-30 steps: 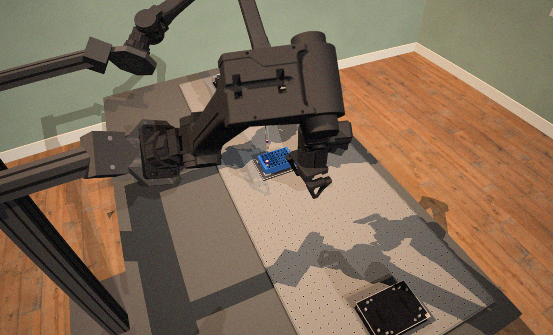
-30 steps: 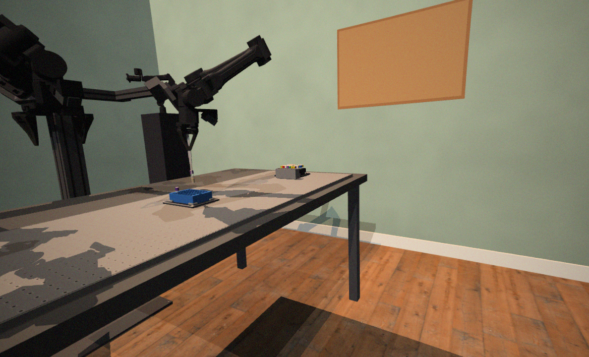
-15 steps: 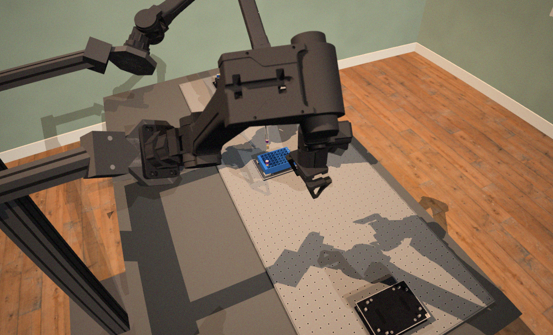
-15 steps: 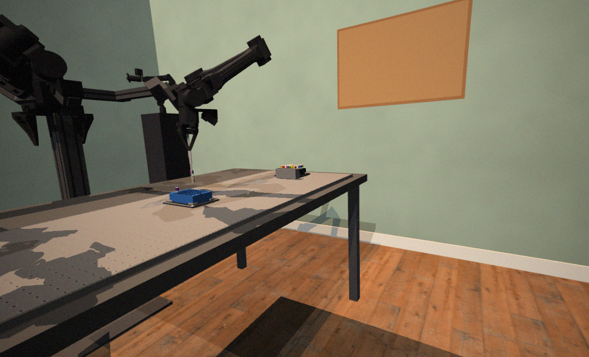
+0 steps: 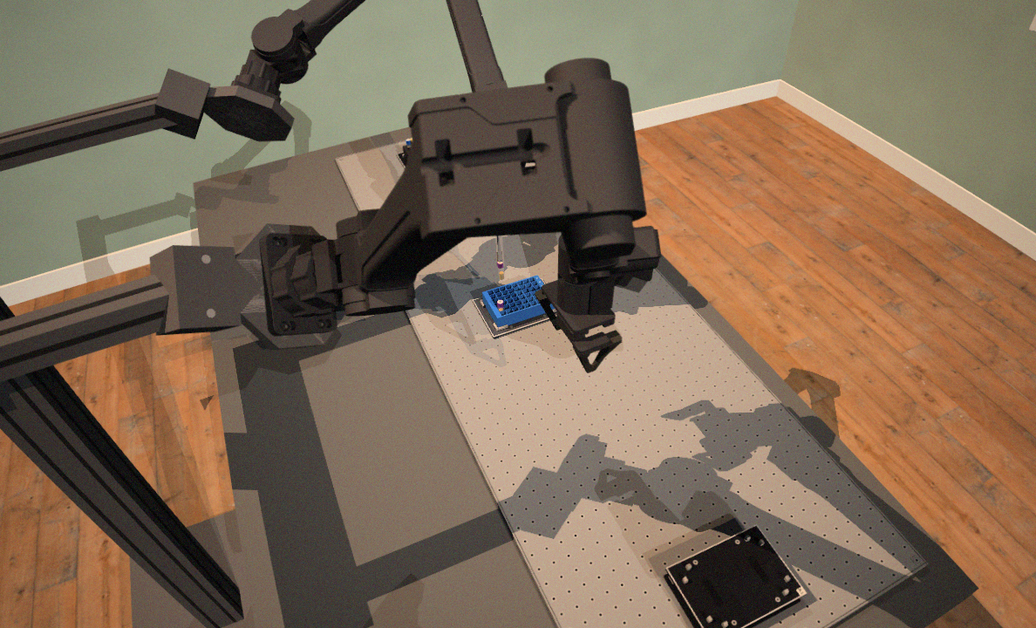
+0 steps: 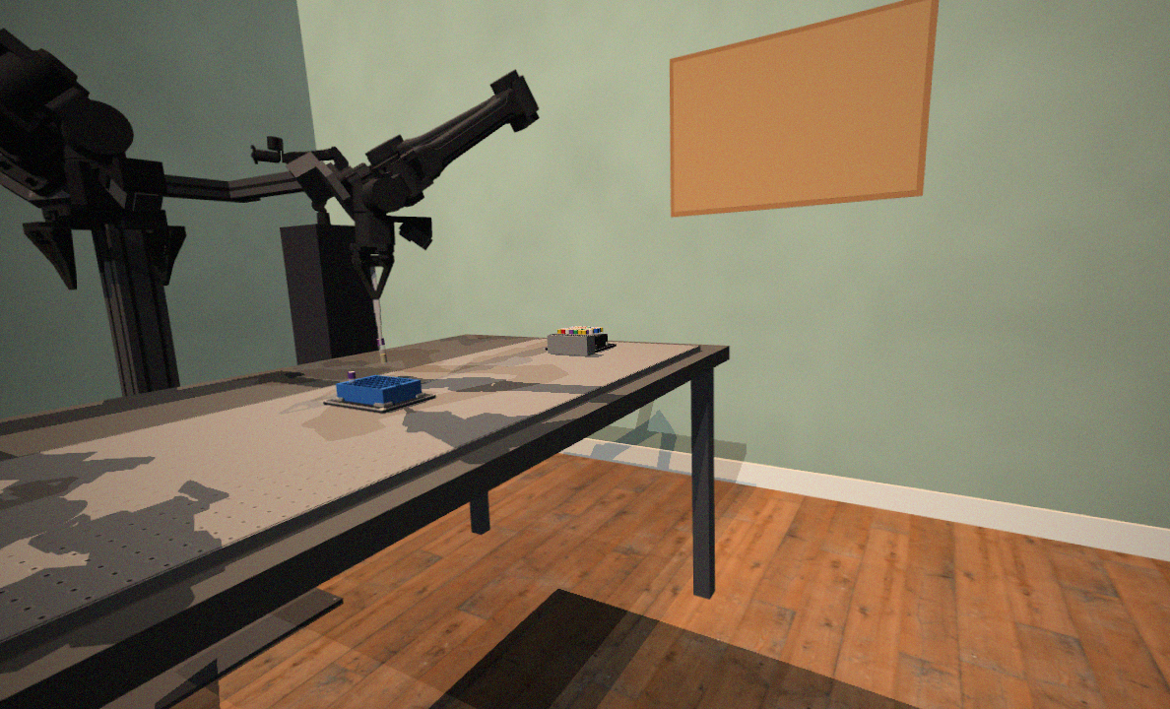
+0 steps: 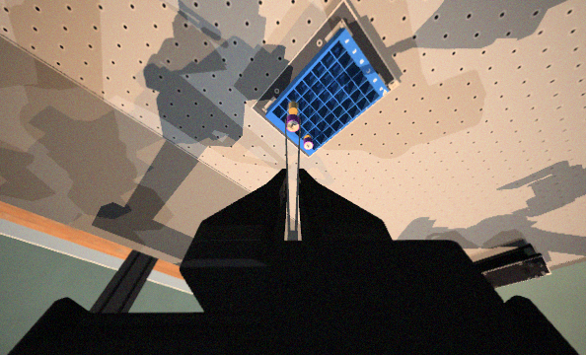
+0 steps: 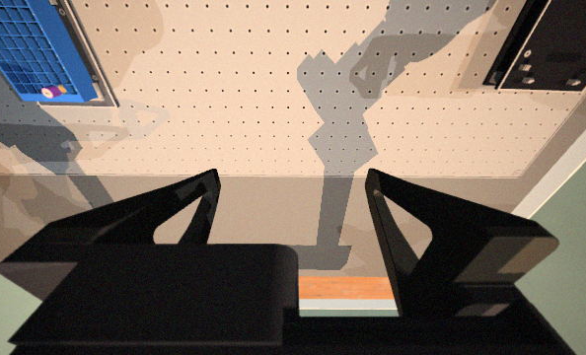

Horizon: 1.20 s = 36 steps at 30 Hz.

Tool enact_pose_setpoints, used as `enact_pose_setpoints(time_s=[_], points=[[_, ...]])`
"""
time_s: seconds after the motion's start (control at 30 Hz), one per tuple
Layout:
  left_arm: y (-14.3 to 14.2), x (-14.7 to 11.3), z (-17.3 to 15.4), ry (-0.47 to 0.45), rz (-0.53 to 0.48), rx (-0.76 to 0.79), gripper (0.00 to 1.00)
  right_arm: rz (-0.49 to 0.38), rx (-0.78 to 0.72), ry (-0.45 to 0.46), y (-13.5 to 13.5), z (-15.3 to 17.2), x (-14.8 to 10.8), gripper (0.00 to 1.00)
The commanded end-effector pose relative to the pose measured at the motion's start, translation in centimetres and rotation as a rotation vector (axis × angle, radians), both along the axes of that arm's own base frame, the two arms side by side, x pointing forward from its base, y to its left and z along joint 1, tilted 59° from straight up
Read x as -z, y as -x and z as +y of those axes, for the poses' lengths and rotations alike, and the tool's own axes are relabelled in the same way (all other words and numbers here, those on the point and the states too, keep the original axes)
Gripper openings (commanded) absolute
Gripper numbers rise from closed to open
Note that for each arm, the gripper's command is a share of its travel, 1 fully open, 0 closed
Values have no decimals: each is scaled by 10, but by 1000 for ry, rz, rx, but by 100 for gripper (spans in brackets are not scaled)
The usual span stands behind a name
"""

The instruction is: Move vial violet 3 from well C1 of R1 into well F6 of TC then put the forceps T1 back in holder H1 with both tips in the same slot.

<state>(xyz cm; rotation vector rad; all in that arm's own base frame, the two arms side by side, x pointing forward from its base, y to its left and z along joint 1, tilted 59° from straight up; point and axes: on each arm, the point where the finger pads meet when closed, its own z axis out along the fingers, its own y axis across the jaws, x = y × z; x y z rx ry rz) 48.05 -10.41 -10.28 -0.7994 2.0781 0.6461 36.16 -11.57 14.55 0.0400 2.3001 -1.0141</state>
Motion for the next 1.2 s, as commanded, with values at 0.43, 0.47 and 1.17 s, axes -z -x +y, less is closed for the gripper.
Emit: enact_pose_setpoints(time_s=[0.43,0.47,1.17], points=[[-4,10,12,-12,11,-13,9,-47,5,-5,-7,2,-13,100],[-4,10,12,-12,11,-13,9,-47,5,-5,-7,2,-13,100],[-6,12,16,-15,15,-14,9,-47,5,-5,-7,2,-13,100]])
